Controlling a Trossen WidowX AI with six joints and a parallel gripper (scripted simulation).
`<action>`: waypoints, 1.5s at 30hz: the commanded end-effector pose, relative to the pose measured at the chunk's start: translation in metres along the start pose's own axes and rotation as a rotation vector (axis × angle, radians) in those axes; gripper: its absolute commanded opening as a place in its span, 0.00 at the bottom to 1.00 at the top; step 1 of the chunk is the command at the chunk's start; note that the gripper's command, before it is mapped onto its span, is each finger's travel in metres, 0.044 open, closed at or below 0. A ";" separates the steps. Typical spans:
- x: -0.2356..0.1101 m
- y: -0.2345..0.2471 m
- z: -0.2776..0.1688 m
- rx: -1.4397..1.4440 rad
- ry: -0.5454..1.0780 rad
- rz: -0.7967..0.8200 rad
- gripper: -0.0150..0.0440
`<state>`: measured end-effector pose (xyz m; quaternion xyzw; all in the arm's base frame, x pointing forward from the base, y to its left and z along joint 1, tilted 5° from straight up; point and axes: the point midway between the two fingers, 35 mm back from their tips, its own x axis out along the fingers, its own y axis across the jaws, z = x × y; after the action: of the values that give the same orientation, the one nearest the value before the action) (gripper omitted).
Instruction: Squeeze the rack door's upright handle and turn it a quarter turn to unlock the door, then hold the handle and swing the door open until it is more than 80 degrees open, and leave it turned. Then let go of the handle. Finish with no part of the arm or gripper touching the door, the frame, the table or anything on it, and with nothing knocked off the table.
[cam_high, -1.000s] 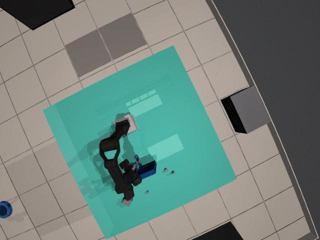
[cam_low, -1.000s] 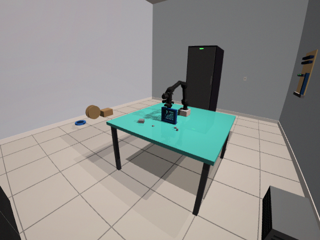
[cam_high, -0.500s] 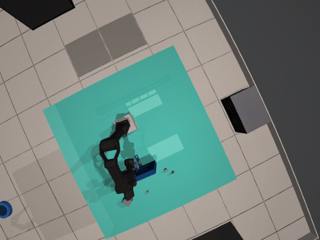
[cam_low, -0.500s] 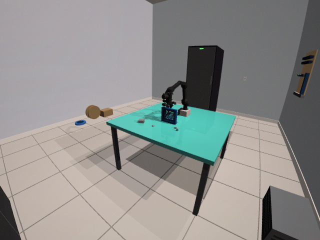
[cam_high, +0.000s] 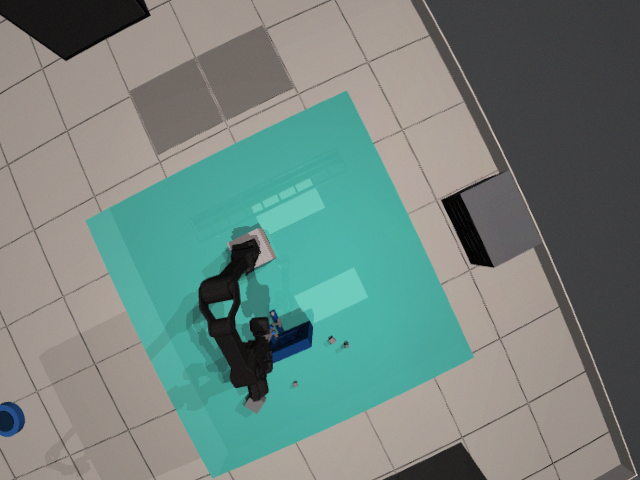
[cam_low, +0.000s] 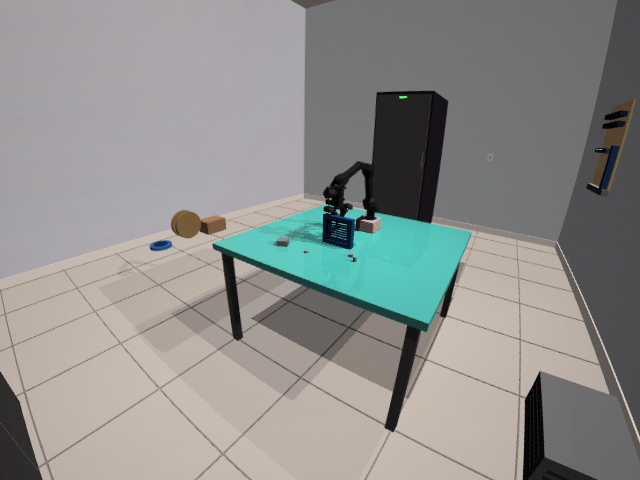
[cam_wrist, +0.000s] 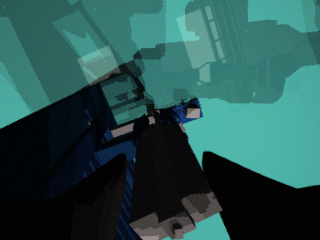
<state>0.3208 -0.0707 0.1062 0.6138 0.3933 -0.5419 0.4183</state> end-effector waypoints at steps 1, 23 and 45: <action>0.000 0.000 -0.001 -0.028 0.003 -0.002 0.73; 0.000 0.000 -0.001 -1.110 0.004 0.001 0.73; 0.000 0.000 -0.001 -2.200 0.004 0.003 0.73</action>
<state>0.3202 -0.0708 0.1060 -0.0311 0.6688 0.0470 0.7413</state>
